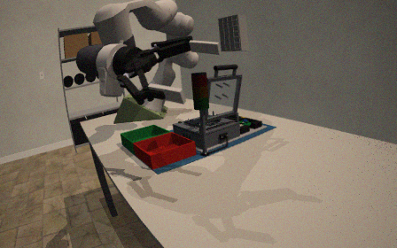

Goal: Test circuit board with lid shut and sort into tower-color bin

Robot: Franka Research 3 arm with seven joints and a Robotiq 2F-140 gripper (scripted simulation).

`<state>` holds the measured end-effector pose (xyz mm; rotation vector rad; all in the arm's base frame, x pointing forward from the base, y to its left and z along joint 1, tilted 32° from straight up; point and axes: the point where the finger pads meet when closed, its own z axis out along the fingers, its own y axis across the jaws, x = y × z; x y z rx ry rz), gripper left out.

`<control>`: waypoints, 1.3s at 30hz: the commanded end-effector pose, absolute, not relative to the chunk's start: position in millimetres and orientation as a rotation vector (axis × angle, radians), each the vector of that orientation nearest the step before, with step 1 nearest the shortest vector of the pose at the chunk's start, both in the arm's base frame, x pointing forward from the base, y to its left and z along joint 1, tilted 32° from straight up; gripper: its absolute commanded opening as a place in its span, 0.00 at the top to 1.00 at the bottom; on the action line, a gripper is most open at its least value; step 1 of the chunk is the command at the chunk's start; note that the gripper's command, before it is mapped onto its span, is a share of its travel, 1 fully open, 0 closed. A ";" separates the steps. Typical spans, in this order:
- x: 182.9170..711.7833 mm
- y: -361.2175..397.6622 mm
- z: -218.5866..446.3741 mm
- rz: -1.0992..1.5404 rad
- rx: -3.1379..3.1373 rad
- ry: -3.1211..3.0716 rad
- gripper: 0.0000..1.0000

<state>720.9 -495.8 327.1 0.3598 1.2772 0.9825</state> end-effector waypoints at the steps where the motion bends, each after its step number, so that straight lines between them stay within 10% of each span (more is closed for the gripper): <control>1: 709.8 -505.8 349.6 1.027 0.390 1.277 0.00; 39: 693.0 -372.8 459.7 1.420 0.511 1.582 0.00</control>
